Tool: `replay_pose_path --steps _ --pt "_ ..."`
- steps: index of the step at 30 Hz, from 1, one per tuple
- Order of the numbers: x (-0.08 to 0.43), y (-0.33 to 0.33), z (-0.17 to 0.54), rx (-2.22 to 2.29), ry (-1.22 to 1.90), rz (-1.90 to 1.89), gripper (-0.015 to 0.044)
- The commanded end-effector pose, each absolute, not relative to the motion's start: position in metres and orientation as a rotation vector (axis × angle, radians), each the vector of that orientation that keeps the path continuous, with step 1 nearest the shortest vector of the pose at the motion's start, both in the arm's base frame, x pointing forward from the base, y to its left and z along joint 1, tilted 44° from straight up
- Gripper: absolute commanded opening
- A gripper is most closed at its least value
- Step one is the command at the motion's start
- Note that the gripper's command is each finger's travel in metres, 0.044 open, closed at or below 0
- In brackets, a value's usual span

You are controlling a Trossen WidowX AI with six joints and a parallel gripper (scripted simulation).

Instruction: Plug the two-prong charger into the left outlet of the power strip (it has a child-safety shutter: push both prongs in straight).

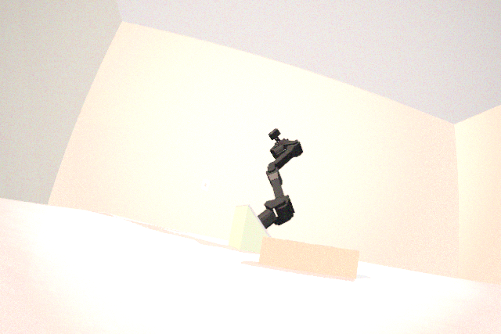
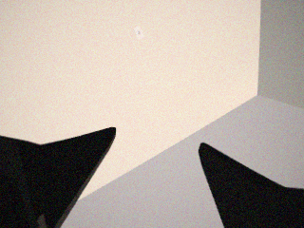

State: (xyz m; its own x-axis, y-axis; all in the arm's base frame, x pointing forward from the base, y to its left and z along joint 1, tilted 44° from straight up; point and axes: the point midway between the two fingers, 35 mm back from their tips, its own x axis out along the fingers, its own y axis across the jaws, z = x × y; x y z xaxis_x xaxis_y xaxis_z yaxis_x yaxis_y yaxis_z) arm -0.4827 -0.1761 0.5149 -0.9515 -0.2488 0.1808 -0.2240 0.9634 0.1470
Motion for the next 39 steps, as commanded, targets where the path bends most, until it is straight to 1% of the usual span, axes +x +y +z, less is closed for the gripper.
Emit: replay_pose_path --steps 1,2,9,12,15,21,30,39 --pt "-0.482 -0.176 0.516 0.355 -2.913 -0.184 0.0426" --pt "-0.479 -0.176 0.519 0.357 -2.905 -0.181 0.0440" --pt "-0.444 -0.167 0.558 0.373 -2.788 -0.149 0.0440" --pt "-0.430 -0.154 0.580 0.321 -2.720 -0.144 0.0440" --pt "-0.402 -0.132 0.615 0.231 -2.605 -0.132 0.0440" --pt "-0.337 -0.088 0.674 0.064 -2.376 -0.108 0.0440" --pt "-0.228 -0.034 0.728 -0.136 -2.060 -0.064 0.0440" --pt "-0.087 0.018 0.755 -0.360 -1.700 -0.029 0.0440"
